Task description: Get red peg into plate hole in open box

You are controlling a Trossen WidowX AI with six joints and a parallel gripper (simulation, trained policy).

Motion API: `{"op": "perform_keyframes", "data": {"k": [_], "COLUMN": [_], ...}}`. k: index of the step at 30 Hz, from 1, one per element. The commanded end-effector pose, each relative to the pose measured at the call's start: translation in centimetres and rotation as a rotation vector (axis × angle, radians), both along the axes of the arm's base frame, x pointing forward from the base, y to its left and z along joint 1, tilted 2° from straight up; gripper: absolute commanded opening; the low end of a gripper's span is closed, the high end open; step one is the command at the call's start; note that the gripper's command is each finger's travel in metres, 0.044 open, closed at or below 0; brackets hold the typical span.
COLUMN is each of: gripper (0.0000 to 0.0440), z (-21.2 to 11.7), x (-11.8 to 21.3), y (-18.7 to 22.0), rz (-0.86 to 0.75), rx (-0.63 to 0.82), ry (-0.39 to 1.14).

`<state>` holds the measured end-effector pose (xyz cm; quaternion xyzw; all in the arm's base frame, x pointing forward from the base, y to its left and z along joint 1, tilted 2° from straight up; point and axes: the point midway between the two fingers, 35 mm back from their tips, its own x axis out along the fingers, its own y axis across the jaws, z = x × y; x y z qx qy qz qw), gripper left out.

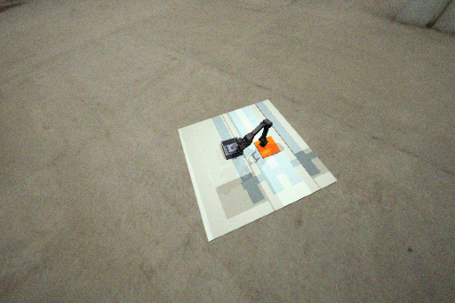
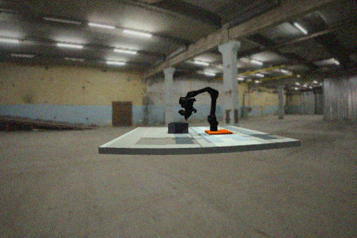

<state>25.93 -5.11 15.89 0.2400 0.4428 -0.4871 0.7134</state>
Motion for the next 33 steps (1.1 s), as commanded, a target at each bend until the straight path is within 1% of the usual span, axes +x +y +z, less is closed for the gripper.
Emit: {"op": "perform_keyframes", "data": {"k": [1,8,15,25,33], "gripper": [0.0000,0.0000,0.0001,0.0000,0.0005], "z": [-0.2,-0.9,-2.0,-4.1,-6.2], "x": [1.1,2.7,4.0,5.5,6.0], "y": [-1.6,-4.3,-6.7,-9.0,-9.4], "rz": [-0.019,-0.033,-0.012,0.079,0.176], "rx": [-0.005,0.002,0.019,0.059,0.102], "ry": [-0.011,-0.026,-0.025,0.002,0.044]}}
